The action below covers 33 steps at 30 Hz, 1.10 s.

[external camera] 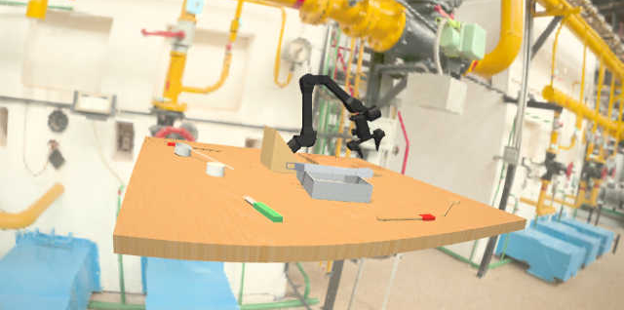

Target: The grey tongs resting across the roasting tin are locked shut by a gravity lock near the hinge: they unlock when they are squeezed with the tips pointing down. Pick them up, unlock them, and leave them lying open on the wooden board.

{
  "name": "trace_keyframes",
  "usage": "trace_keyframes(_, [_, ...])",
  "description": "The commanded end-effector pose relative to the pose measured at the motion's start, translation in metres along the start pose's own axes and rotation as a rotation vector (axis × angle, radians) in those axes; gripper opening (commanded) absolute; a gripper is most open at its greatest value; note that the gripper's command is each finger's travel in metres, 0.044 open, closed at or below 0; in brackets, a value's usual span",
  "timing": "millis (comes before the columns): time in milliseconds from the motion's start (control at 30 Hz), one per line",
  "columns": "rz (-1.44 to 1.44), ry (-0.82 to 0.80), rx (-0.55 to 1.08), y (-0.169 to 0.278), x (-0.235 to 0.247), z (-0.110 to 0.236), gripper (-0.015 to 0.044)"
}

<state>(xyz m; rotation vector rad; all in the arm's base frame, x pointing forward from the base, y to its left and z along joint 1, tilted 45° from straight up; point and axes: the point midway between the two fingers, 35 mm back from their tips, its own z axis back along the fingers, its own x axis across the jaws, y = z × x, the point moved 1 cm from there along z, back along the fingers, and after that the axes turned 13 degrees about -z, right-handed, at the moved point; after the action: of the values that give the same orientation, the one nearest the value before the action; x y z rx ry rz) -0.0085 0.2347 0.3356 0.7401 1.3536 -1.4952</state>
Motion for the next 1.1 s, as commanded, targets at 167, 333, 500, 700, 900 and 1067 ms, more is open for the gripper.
trace_keyframes(167, [-0.148,-0.02,0.07,0.018,-0.006,-0.007,0.044])
trace_keyframes(333, [-0.444,-0.037,0.21,0.057,-0.015,-0.016,0.044])
trace_keyframes(500, [-0.86,-0.002,0.392,0.114,-0.026,-0.02,0.044])
trace_keyframes(700, [-1.367,0.134,0.597,0.189,-0.033,-0.007,0.044])
trace_keyframes(900, [-1.892,0.361,0.751,0.263,-0.032,0.03,0.044])
trace_keyframes(1067, [-2.408,0.658,0.841,0.327,-0.015,0.084,0.044])
